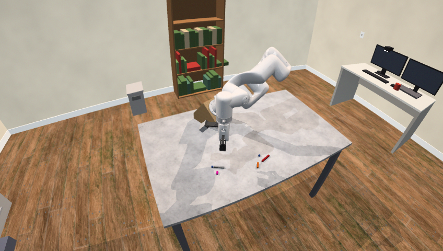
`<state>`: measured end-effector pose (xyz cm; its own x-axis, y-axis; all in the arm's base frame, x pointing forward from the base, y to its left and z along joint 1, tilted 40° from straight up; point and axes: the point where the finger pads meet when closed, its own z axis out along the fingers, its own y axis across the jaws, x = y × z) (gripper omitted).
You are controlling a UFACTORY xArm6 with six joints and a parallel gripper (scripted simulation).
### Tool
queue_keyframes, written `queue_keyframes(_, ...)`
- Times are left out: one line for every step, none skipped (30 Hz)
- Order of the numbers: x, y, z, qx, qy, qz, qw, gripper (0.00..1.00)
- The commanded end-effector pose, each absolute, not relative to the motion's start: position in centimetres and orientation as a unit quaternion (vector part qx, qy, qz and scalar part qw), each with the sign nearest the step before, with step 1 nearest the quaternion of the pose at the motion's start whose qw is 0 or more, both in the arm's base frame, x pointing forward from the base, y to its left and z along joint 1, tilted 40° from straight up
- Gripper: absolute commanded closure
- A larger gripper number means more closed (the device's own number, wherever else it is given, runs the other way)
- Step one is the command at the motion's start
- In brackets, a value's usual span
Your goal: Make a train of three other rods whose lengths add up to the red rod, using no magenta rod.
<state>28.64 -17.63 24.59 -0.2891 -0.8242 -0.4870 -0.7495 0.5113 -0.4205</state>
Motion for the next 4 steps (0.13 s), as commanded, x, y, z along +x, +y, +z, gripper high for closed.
queue_keyframes(28.66,-17.7,24.7,-0.491,0.801,-0.057,0.338,0.0)
queue_keyframes(28.66,-17.7,24.7,-0.491,0.801,-0.057,0.338,0.0)
queue_keyframes(28.66,-17.7,24.7,-0.491,0.801,-0.057,0.338,0.0)
queue_keyframes(28.66,-17.7,24.7,-0.491,0.801,-0.057,0.338,0.0)
